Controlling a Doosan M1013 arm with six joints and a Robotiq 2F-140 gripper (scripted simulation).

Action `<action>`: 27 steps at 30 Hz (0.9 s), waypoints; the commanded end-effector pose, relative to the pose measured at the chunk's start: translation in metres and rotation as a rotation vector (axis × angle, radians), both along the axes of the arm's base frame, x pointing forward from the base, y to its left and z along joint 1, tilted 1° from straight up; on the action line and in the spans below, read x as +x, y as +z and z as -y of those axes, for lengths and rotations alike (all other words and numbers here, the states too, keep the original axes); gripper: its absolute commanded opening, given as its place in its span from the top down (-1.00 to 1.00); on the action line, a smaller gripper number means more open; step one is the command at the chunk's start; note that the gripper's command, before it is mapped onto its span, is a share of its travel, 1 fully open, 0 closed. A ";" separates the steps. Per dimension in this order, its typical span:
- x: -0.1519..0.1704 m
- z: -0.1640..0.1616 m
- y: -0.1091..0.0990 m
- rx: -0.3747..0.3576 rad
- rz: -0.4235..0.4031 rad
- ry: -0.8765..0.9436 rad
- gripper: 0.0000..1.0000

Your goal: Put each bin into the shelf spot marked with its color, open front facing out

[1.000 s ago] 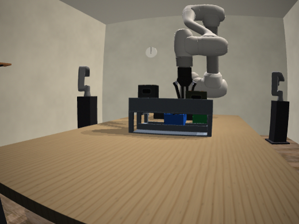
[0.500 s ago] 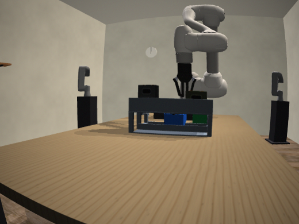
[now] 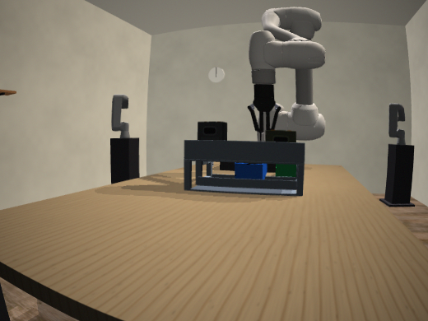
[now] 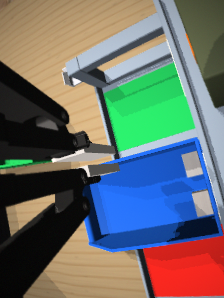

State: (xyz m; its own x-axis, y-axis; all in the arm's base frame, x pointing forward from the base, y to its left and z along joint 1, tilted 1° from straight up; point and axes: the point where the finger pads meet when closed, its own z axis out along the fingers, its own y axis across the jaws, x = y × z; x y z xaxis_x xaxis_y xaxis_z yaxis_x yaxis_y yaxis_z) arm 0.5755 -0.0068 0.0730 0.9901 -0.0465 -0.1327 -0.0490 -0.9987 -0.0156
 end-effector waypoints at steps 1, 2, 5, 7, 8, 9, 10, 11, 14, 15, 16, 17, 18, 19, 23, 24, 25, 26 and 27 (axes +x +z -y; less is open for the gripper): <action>0.000 0.000 0.004 0.000 0.000 0.000 0.69; 0.000 0.000 0.006 0.000 0.000 0.000 0.69; 0.000 0.000 0.011 0.000 0.000 0.000 0.69; 0.000 0.000 0.014 0.000 0.000 0.000 0.69; 0.000 0.000 0.016 0.000 0.000 0.000 0.69; 0.000 0.000 0.017 0.000 0.000 0.000 0.69; 0.000 0.000 0.019 0.000 0.000 0.000 0.69; 0.000 0.000 0.019 0.000 0.000 0.000 0.69; 0.000 0.000 0.021 0.000 0.000 0.000 0.69; 0.000 0.000 0.023 0.000 0.000 0.000 0.69; 0.000 0.000 0.024 0.000 0.000 0.000 0.69; 0.000 0.000 0.025 0.000 0.000 0.000 0.69; 0.000 0.000 0.026 0.000 0.000 0.000 0.69; 0.000 0.000 0.027 0.000 0.000 0.000 0.69; 0.000 0.000 0.030 0.000 0.000 0.000 0.69; 0.000 0.000 0.031 0.000 0.000 0.000 0.69; 0.000 0.001 0.032 0.000 0.000 0.000 0.69; 0.000 0.001 0.032 0.000 0.000 0.000 0.69; 0.000 0.001 0.033 0.000 0.000 0.000 0.69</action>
State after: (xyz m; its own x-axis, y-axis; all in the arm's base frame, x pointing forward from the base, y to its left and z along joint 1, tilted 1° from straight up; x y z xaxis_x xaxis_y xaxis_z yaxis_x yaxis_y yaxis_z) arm 0.5751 -0.0073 0.1051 0.9901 -0.0465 -0.1327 -0.0490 -0.9987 -0.0156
